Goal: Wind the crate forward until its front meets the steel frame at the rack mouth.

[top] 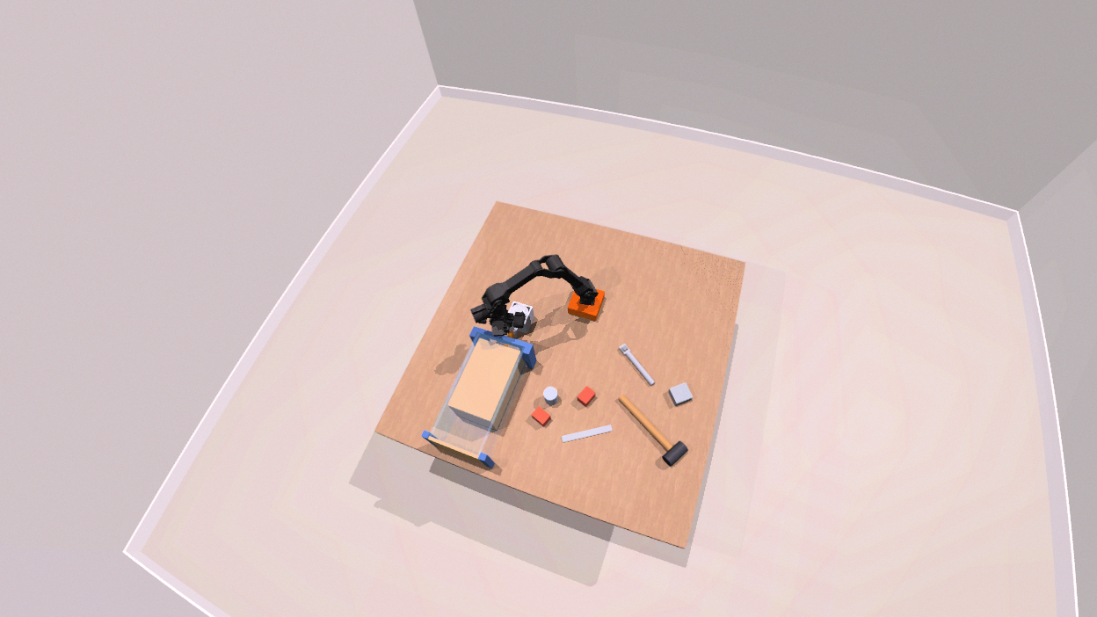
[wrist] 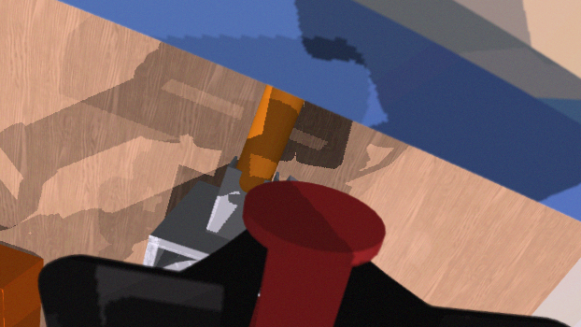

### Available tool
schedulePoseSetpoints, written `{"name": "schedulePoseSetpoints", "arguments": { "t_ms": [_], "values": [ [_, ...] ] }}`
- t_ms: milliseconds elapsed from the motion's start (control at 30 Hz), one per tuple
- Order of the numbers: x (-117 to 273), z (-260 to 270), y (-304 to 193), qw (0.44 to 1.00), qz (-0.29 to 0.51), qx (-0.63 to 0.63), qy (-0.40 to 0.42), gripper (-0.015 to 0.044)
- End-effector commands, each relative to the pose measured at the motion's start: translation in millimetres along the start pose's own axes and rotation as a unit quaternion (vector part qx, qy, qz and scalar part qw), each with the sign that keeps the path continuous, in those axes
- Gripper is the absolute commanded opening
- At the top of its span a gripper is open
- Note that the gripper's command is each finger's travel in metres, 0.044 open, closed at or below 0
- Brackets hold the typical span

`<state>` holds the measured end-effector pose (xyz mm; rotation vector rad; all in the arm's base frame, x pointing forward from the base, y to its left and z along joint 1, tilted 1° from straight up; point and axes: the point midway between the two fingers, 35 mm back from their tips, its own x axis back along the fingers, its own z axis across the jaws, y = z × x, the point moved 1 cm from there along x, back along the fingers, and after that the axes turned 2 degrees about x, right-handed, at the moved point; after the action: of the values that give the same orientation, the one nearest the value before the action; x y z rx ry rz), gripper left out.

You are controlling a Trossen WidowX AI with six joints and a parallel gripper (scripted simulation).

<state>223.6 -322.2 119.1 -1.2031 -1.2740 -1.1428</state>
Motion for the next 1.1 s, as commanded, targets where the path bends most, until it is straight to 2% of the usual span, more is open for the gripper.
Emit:
{"name": "schedulePoseSetpoints", "arguments": {
  "t_ms": [0,1067],
  "values": [
    [-1,16,8,1.000,-0.005,0.007,0.015,0.0000],
    [0,50,13,1.000,-0.005,0.007,0.016,0.0000]
  ]
}}
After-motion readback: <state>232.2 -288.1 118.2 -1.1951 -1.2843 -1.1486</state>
